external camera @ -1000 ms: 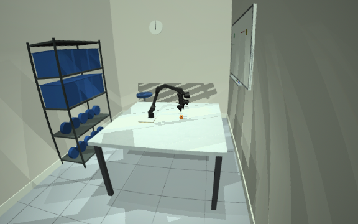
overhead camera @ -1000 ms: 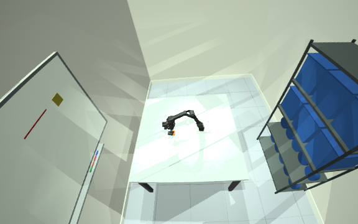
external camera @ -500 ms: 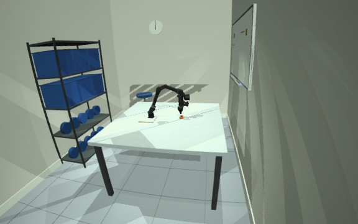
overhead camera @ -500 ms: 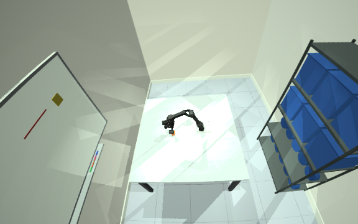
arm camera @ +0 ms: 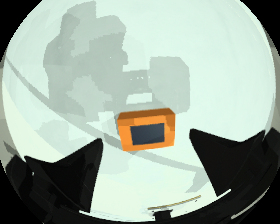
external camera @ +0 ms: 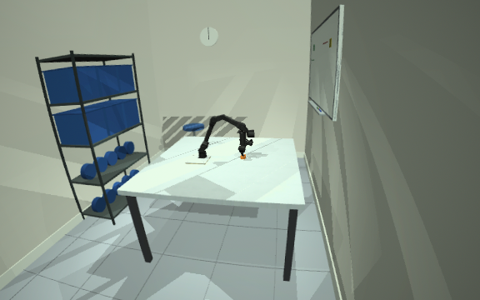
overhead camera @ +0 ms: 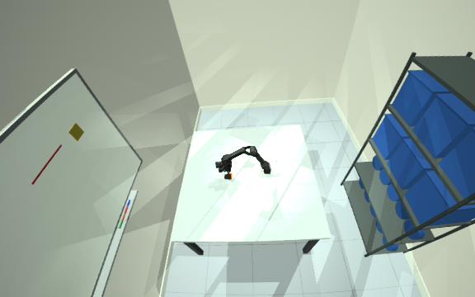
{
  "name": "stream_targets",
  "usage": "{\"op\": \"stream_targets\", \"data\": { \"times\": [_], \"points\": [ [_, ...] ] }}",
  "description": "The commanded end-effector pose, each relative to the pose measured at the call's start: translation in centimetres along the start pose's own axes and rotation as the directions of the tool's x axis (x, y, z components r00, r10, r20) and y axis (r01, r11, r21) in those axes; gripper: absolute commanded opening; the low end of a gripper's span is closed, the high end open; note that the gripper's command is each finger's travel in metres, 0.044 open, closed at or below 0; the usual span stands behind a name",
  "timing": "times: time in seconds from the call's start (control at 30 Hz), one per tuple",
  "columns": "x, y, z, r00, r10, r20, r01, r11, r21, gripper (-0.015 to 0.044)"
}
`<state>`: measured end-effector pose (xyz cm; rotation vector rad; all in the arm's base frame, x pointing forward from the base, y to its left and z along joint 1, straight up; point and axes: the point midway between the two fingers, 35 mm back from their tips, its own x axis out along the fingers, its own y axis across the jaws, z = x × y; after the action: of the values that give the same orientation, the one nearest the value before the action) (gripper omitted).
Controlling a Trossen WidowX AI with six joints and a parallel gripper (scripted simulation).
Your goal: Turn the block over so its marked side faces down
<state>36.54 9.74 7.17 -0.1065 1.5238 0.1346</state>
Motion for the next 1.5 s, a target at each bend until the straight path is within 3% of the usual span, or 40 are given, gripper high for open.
{"op": "stream_targets", "data": {
  "times": [0.0,0.47,0.63,1.37,1.47],
  "points": [
    [0.8,-0.1,-0.2,1.000,-0.005,-0.009,0.005,1.000,-0.004,0.0440],
    [2.8,-0.1,-0.3,1.000,-0.005,-0.009,0.005,1.000,-0.004,0.0440],
    [2.8,-0.1,-0.3,1.000,-0.005,-0.009,0.005,1.000,-0.004,0.0309],
    [2.8,-0.1,-0.3,1.000,-0.005,-0.009,0.005,1.000,-0.004,0.0162],
    [2.0,-0.1,-0.2,1.000,-0.005,-0.009,0.005,1.000,-0.004,0.0083]
  ]
}}
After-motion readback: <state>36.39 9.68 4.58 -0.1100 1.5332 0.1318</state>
